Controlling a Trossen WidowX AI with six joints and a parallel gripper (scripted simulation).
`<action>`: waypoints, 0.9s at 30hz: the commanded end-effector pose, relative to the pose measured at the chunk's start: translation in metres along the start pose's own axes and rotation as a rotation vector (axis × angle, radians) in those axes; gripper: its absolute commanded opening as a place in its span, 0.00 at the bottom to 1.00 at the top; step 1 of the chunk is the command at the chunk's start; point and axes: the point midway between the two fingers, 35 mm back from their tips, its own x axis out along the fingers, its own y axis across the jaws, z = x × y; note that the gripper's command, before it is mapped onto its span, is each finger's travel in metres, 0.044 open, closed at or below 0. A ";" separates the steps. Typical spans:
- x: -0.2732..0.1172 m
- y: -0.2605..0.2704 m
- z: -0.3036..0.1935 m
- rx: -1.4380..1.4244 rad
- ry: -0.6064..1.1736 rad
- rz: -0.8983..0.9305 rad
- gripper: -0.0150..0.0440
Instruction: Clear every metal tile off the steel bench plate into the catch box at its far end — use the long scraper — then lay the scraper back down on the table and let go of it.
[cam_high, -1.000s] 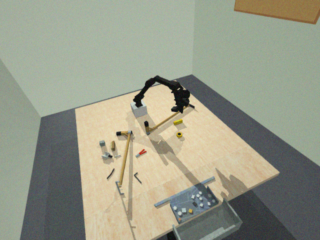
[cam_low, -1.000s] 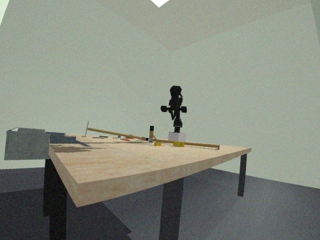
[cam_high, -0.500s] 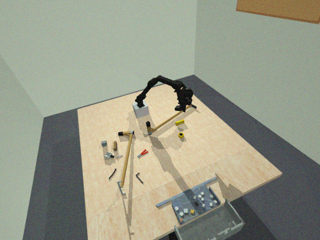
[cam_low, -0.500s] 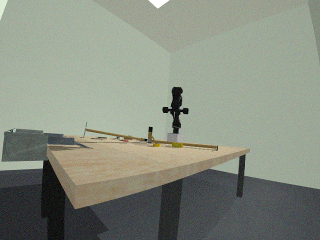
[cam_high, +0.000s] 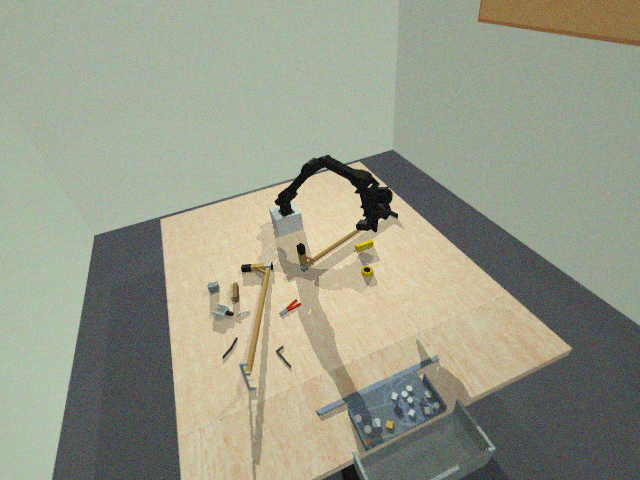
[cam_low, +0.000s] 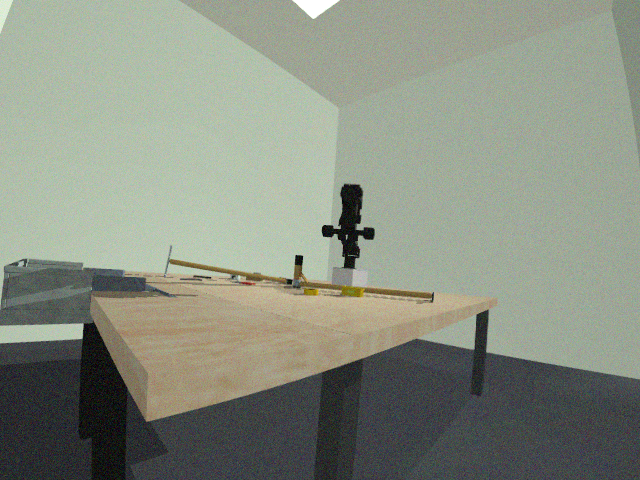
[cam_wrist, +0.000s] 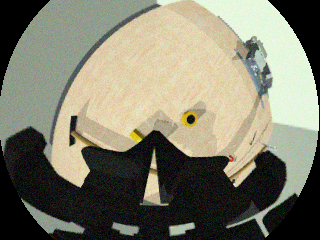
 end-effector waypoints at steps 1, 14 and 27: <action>0.013 0.000 -0.003 -0.005 0.008 0.002 0.25; 0.047 0.000 -0.009 -0.005 0.008 0.002 0.25; 0.080 0.001 -0.018 -0.005 0.009 0.002 0.25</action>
